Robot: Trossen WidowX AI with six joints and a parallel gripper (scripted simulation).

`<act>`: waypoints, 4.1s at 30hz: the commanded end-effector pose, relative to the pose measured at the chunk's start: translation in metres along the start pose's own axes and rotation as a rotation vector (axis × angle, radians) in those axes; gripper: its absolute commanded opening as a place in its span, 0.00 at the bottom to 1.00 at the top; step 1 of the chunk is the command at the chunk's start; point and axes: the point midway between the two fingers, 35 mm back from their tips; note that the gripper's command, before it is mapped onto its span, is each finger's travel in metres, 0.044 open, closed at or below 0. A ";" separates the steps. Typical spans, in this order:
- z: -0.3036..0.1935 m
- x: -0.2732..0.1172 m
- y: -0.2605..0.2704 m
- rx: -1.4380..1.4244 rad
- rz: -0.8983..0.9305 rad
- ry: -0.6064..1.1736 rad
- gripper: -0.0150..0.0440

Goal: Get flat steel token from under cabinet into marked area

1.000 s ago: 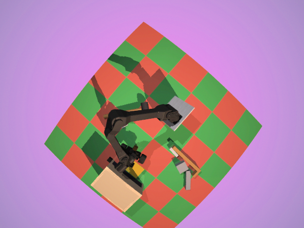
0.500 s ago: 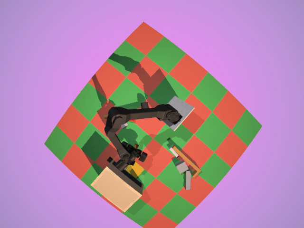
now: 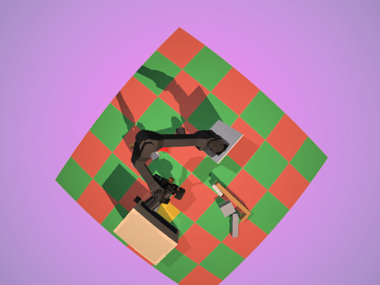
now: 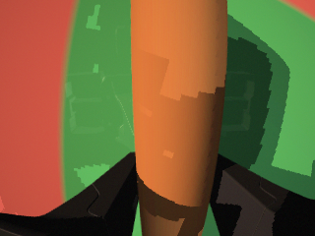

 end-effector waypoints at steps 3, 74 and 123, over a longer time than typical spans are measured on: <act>-0.010 0.001 0.000 -0.008 0.003 0.006 0.25; -0.089 0.001 -0.019 -0.012 0.002 0.010 0.25; -0.100 0.000 -0.026 -0.009 0.000 0.011 0.62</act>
Point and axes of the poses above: the point midway between the two fingers, 35 mm back from their tips, its own x axis out along the fingers, its own y axis across the jaws, z = x × y, and after that the axes turned 6 degrees about x, right-handed
